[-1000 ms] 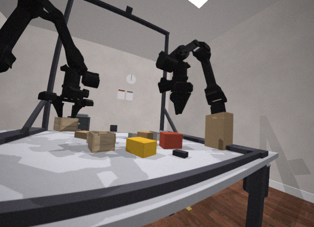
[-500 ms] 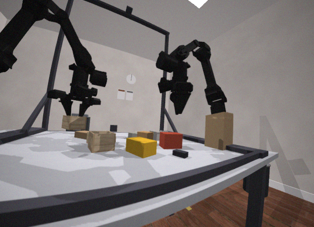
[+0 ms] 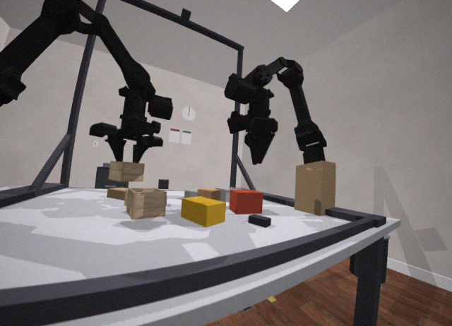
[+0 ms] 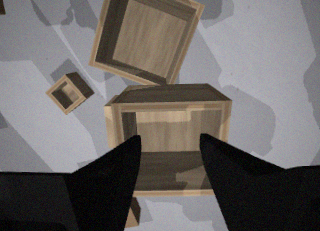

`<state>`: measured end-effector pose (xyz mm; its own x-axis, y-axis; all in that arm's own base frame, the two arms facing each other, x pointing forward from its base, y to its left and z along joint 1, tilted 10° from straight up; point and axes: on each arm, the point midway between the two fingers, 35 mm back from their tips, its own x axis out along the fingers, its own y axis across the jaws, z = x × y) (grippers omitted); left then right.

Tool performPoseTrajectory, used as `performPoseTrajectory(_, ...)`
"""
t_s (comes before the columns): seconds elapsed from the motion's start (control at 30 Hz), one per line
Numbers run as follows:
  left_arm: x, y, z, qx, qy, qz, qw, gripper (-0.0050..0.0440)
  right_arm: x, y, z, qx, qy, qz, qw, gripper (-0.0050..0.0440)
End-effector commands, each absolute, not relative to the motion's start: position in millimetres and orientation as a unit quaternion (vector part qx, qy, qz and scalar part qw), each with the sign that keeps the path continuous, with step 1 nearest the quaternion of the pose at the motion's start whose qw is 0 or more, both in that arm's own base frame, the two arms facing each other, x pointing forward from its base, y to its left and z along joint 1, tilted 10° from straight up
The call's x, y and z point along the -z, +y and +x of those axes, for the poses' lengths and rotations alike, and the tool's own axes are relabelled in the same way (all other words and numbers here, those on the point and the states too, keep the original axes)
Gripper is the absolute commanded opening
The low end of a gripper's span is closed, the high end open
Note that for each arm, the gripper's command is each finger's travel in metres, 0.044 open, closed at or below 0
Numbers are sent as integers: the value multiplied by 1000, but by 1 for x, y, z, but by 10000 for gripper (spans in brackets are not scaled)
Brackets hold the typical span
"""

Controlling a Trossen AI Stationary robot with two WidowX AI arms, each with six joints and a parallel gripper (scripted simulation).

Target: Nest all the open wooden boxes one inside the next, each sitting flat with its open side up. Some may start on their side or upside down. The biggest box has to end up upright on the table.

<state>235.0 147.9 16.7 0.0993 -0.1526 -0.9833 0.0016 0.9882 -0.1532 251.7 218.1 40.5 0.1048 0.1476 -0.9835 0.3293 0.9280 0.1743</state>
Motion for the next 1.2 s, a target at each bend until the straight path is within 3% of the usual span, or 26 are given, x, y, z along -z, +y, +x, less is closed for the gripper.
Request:
performPoseTrajectory(0.0, -23, 152, 240, 45, 663, -49, 746, 400, -50, 221, 268, 58, 665, 181, 723, 265)
performPoseTrajectory(0.43, -23, 152, 240, 45, 663, -49, 746, 400, -71, 213, 319, 57, 663, 181, 724, 265)
performPoseTrajectory(0.77, -19, 150, 242, 38, 664, -38, 746, 400, -76, 210, 322, 57, 661, 182, 726, 265)
performPoseTrajectory(1.17, -1, 140, 282, -37, 628, 65, 775, 400, -76, 210, 322, 57, 661, 182, 726, 265)
